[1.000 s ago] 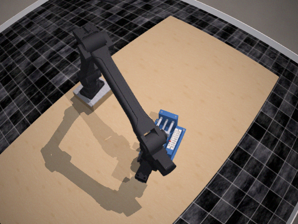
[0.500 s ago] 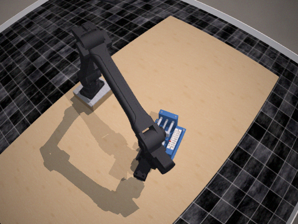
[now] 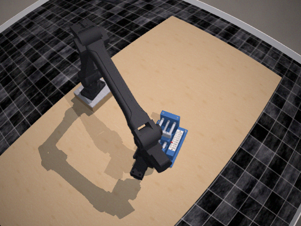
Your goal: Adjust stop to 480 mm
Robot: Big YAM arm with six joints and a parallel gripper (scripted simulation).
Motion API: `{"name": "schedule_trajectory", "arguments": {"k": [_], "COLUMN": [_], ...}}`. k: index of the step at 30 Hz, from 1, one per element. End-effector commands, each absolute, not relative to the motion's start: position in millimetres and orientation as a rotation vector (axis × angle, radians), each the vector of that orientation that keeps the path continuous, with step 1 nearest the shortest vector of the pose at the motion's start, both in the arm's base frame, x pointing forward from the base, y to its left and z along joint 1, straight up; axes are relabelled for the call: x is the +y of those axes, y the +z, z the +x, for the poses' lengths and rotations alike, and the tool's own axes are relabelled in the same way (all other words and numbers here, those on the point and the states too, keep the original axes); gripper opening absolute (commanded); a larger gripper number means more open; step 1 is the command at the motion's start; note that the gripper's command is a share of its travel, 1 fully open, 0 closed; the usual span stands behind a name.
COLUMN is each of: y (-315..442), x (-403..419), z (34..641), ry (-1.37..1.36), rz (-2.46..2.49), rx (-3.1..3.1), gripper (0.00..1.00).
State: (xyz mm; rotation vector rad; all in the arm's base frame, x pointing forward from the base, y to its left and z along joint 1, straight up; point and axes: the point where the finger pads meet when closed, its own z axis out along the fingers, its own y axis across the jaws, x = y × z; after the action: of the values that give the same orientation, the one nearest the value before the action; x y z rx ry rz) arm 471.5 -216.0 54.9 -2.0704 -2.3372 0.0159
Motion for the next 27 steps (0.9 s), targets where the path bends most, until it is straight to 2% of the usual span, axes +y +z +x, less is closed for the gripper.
{"name": "schedule_trajectory", "arguments": {"k": [1, 27], "y": [87, 76], "x": [-217, -226], "z": [474, 441], "ry": [-0.017, -0.008], "rz": [-2.094, -2.104], "rx": [-2.387, -2.38], "gripper": [0.06, 0.06]}}
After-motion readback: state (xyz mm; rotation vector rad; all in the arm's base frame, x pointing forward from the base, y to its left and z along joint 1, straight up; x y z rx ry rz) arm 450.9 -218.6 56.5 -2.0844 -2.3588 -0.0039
